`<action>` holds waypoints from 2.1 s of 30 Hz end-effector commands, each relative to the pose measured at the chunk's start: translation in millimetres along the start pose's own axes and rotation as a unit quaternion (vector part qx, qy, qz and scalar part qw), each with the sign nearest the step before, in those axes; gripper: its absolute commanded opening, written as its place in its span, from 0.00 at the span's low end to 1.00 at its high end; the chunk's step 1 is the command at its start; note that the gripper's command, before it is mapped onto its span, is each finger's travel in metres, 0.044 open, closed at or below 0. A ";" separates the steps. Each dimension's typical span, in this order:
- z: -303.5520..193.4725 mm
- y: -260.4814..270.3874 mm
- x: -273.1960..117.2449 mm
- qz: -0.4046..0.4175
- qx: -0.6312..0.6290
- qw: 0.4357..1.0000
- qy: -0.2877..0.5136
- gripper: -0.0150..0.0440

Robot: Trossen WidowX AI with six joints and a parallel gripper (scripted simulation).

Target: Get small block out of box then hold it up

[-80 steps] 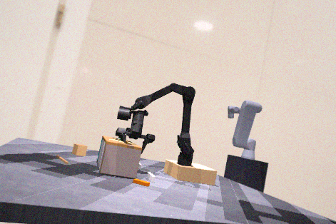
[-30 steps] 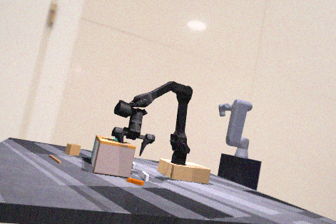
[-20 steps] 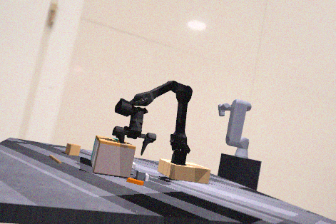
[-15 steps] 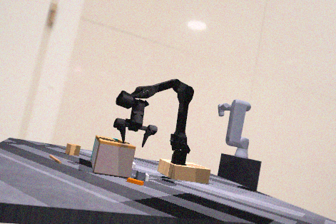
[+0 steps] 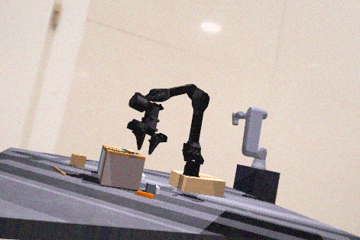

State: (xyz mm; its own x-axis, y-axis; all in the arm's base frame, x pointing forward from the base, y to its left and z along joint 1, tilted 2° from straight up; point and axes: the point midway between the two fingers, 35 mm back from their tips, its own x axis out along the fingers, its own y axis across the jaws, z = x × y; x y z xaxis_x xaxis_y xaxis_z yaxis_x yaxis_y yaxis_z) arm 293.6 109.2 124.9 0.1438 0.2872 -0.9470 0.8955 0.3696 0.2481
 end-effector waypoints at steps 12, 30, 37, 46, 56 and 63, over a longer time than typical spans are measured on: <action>-35.1 5.0 -2.5 0.000 -0.597 0.800 -0.062 0.74; -52.9 -3.9 -0.8 -0.139 -0.979 0.133 -0.068 0.74; -57.5 -5.7 -1.8 -0.175 -0.980 -0.087 -0.043 0.74; -63.8 -7.8 -4.0 -0.214 -0.908 -0.361 0.005 0.74; -66.5 -8.6 -5.2 -0.225 -0.841 -0.490 0.036 0.74; -66.5 -8.6 -5.2 -0.225 -0.841 -0.490 0.036 0.74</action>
State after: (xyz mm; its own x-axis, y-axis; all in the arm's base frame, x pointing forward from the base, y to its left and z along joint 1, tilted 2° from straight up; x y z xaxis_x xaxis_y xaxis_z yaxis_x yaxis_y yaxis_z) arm 257.9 163.9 137.2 0.4253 -0.0452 -0.9039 -0.2581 -0.9633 -0.0733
